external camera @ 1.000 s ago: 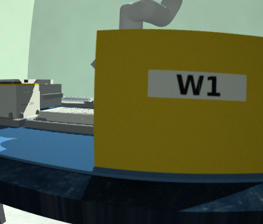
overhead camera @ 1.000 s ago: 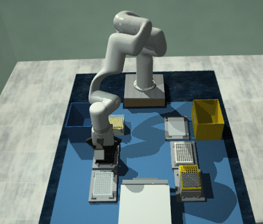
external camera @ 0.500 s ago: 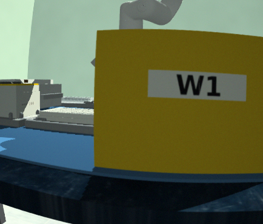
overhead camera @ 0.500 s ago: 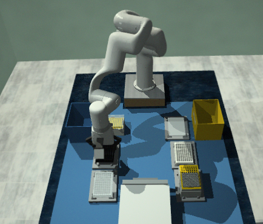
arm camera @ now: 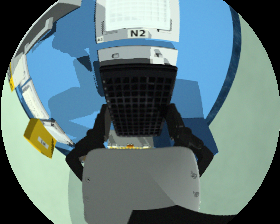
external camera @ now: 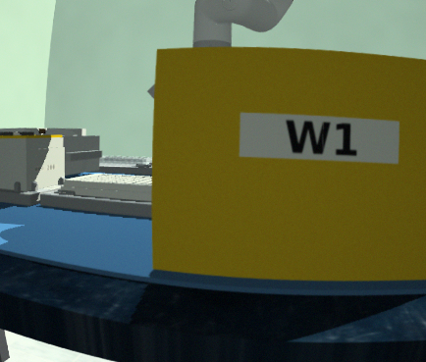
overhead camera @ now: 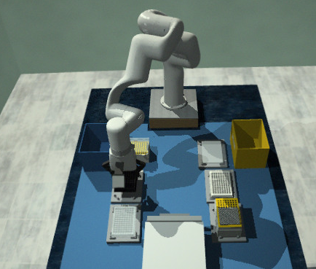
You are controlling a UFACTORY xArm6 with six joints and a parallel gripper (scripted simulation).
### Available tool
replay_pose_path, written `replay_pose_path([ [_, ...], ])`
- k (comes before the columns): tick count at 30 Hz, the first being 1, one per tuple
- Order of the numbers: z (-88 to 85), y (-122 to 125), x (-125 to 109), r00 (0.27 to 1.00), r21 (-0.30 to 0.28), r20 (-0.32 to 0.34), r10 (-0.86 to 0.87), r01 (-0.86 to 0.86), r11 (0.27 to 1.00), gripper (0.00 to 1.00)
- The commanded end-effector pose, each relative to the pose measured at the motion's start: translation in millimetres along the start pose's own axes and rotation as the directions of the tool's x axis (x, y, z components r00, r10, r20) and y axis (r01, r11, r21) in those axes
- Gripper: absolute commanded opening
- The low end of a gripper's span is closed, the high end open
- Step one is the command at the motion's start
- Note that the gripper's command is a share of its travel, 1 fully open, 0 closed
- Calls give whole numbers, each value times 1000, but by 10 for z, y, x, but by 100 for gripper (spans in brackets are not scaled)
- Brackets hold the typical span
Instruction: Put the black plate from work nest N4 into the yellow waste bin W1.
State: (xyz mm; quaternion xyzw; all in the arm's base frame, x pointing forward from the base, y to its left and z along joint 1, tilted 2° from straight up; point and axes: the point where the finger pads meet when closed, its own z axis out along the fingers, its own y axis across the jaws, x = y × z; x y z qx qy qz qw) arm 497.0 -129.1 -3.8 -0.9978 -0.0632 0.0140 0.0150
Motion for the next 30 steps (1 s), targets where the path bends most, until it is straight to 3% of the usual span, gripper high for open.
replay_pose_path([
  [1, -65, 6, 15, 1000, -2, -4, 0, 0, 1000, 0],
  [30, -516, 5, 14, 1000, -2, -4, 0, 0, 1000, 0],
])
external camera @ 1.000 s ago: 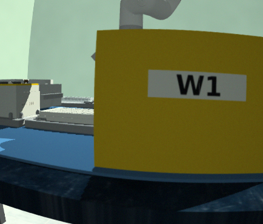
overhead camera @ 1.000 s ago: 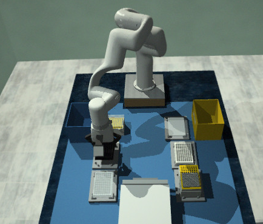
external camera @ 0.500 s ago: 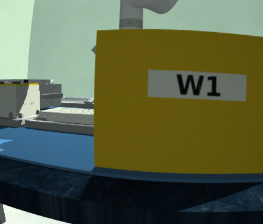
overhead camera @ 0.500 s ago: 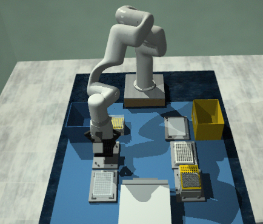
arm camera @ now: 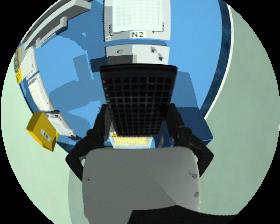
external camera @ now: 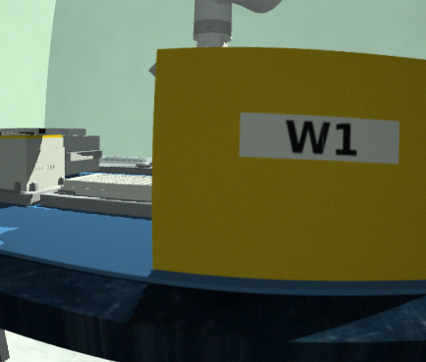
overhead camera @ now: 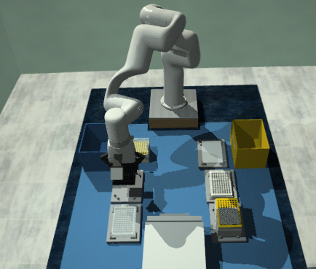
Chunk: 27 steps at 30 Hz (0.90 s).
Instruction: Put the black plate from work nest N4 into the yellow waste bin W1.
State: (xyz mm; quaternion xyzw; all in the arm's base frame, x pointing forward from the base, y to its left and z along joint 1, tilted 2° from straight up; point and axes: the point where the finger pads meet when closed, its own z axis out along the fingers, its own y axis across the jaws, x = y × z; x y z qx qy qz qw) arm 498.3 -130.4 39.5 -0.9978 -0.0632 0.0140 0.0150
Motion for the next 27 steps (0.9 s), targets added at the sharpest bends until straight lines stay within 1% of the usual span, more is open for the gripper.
replay_pose_path([
  [1, -99, 6, 14, 1000, -2, -4, 0, 0, 1000, 0],
  [5, -132, 5, 14, 1000, -2, -4, 0, 0, 1000, 0],
  [20, -383, 5, 13, 1000, -2, -4, 0, 0, 1000, 0],
  [22, -383, 5, 13, 1000, -2, -4, 0, 0, 1000, 0],
  [27, -466, 5, 13, 1000, -2, -4, 0, 0, 1000, 0],
])
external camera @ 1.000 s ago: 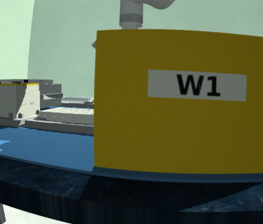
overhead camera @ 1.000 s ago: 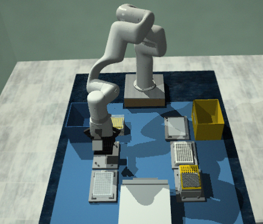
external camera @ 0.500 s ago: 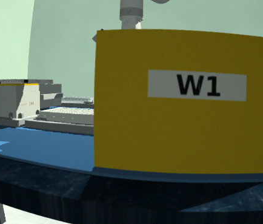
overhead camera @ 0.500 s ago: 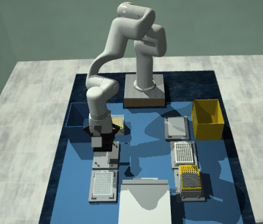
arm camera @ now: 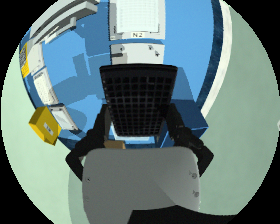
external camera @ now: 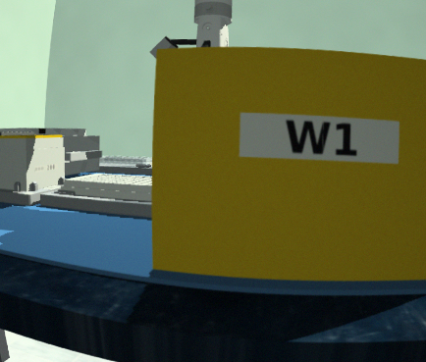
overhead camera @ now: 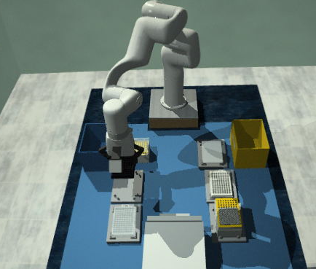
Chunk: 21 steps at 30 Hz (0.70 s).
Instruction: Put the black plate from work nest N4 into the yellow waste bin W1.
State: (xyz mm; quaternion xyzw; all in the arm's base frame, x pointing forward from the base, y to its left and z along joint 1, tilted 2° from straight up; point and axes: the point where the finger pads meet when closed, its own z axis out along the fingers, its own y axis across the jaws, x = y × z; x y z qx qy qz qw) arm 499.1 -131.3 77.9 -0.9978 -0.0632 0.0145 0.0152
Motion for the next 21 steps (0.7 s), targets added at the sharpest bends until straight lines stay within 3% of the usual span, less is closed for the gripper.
replay_pose_path([
  [1, -95, 6, 16, 1000, -2, -5, 0, 0, 1000, 0],
  [12, -95, 6, 16, 1000, -2, -5, 0, 0, 1000, 0],
  [21, -94, -221, -62, 1000, -2, -5, 0, 0, 1000, 0],
])
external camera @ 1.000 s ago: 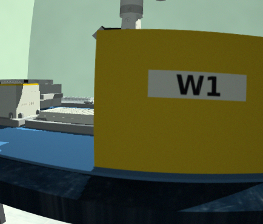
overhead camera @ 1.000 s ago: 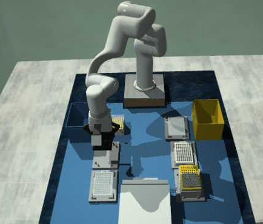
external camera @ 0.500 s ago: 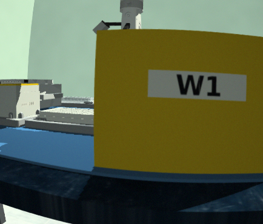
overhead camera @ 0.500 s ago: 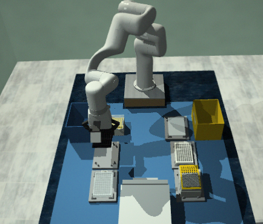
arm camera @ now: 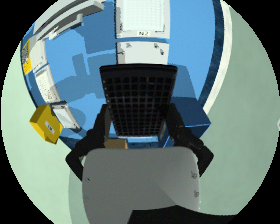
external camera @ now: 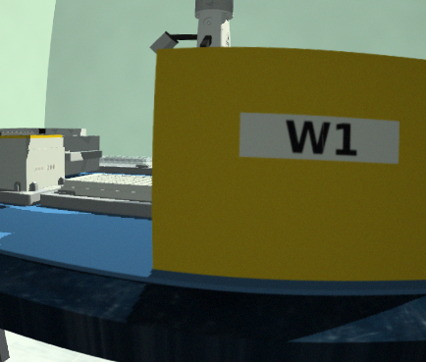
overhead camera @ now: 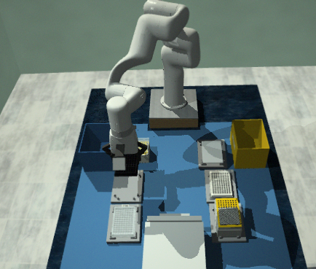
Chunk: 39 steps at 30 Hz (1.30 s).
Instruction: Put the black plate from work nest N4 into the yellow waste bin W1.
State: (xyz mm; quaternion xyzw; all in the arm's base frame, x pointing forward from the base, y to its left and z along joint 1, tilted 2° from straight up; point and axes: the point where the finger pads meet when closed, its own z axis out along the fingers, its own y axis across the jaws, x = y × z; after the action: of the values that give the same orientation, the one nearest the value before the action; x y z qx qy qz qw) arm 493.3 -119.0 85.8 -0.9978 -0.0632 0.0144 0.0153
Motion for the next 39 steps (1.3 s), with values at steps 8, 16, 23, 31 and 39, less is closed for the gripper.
replay_pose_path([
  [8, -20, -240, -71, 1000, -2, -5, 0, 0, 1000, 0],
  [16, -20, -442, -141, 1000, -2, -5, 0, 0, 1000, 0],
  [23, -19, -619, -203, 1000, -2, -5, 0, 0, 1000, 0],
  [31, -18, -770, -255, 1000, -2, -5, 0, 0, 1000, 0],
  [39, -18, -972, -325, 1000, -1, -5, 0, 0, 1000, 0],
])
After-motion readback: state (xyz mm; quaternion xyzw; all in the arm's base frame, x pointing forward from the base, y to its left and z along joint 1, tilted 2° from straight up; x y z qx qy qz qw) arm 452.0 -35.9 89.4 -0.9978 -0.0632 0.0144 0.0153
